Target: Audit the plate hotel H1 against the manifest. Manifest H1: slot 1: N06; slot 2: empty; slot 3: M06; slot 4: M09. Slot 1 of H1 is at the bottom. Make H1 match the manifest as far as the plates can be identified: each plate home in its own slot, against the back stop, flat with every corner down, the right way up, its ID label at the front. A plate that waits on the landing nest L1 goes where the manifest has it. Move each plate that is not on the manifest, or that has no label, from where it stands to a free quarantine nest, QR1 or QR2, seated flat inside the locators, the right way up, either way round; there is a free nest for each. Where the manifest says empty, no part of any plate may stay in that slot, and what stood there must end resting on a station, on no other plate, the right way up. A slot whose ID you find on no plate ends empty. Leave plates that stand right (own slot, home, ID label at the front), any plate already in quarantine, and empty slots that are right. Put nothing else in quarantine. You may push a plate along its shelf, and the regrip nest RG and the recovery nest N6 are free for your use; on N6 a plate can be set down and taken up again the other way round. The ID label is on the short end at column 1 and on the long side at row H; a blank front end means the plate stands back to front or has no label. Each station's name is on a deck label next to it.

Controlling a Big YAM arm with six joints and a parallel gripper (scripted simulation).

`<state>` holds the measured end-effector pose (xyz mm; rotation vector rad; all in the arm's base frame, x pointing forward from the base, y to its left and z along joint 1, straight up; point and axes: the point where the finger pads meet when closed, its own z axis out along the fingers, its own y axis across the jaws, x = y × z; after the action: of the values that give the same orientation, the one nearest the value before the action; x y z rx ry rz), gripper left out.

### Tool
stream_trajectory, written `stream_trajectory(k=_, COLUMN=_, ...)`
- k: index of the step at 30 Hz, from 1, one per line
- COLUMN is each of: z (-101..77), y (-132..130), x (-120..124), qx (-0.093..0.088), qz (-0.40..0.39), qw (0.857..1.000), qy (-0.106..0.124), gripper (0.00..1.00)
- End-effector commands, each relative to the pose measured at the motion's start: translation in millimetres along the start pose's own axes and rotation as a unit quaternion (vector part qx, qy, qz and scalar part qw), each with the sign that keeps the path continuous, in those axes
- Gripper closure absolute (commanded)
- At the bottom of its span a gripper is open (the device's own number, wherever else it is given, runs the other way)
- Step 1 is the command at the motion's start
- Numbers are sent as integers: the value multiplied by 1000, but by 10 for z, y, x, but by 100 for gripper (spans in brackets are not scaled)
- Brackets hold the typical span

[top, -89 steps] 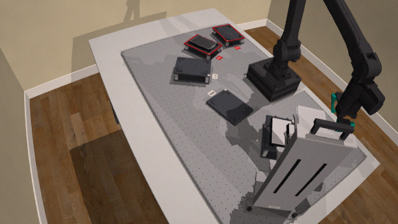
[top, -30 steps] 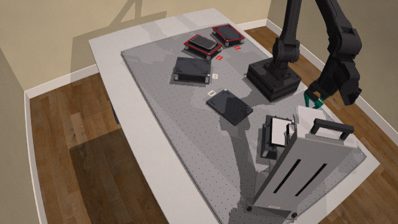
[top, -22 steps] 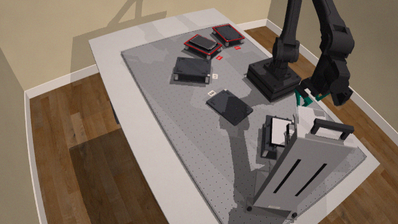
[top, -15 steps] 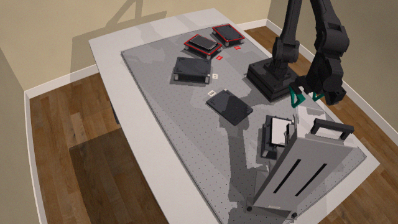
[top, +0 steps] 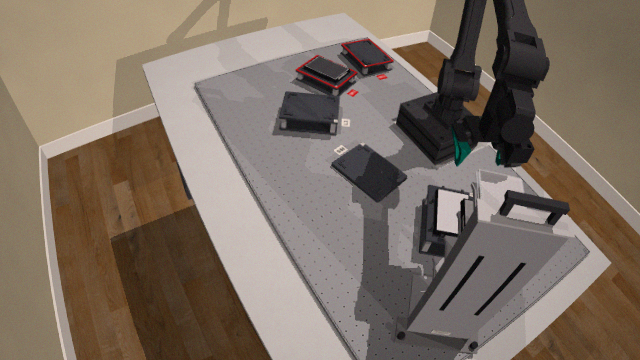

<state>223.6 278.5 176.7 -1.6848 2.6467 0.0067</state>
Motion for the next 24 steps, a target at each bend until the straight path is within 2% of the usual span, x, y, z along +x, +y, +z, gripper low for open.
stream_trajectory(k=1, z=-96, y=-39, x=-15, qx=2, qz=64, qw=998, qy=-10, gripper=0)
stream_trajectory(k=8, z=-97, y=-30, x=-17, qx=1, qz=144, qw=990, qy=-10, gripper=0)
stream_trajectory(k=11, z=-97, y=-30, x=-17, qx=1, qz=148, qw=989, qy=-10, gripper=0)
stream_trajectory(k=13, z=71, y=-35, x=-41, qx=1, qz=147, qw=989, qy=-6, gripper=0)
stream_trajectory(k=24, z=439, y=-30, x=-39, qx=1, qz=147, qw=989, qy=-6, gripper=0)
